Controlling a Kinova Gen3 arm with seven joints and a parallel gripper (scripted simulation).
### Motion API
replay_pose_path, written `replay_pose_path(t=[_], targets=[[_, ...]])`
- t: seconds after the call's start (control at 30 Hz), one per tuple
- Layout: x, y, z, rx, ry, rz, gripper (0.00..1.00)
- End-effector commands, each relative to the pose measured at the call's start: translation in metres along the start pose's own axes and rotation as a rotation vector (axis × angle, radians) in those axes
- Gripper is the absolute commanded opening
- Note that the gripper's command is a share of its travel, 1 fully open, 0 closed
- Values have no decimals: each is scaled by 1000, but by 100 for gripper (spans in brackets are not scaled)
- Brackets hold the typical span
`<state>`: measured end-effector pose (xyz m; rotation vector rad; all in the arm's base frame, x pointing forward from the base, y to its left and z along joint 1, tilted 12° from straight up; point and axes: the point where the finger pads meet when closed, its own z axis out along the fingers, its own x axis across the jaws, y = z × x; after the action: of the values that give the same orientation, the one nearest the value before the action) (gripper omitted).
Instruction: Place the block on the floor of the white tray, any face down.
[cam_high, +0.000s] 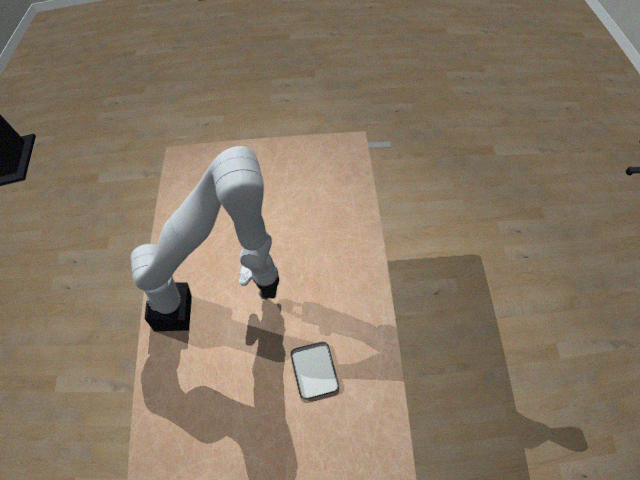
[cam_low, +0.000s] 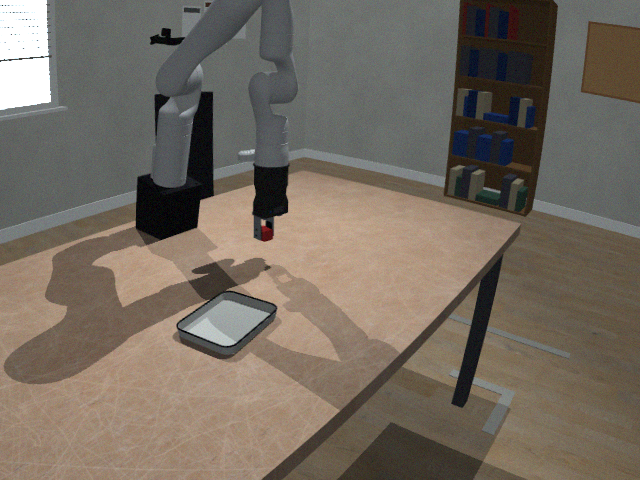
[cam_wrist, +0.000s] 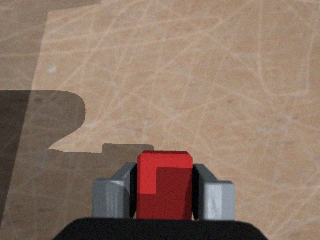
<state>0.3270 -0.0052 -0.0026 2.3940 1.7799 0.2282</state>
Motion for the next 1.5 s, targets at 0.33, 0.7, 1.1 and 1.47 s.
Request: replay_pose_path(t=[0.33, 0.7, 1.1, 1.47], targets=[[-35, 29, 0, -1, 1, 0, 0], [-124, 101, -1, -1, 0, 0, 0], [-220, 180, 0, -1, 1, 0, 0], [-234, 191, 0, -1, 0, 0, 0]])
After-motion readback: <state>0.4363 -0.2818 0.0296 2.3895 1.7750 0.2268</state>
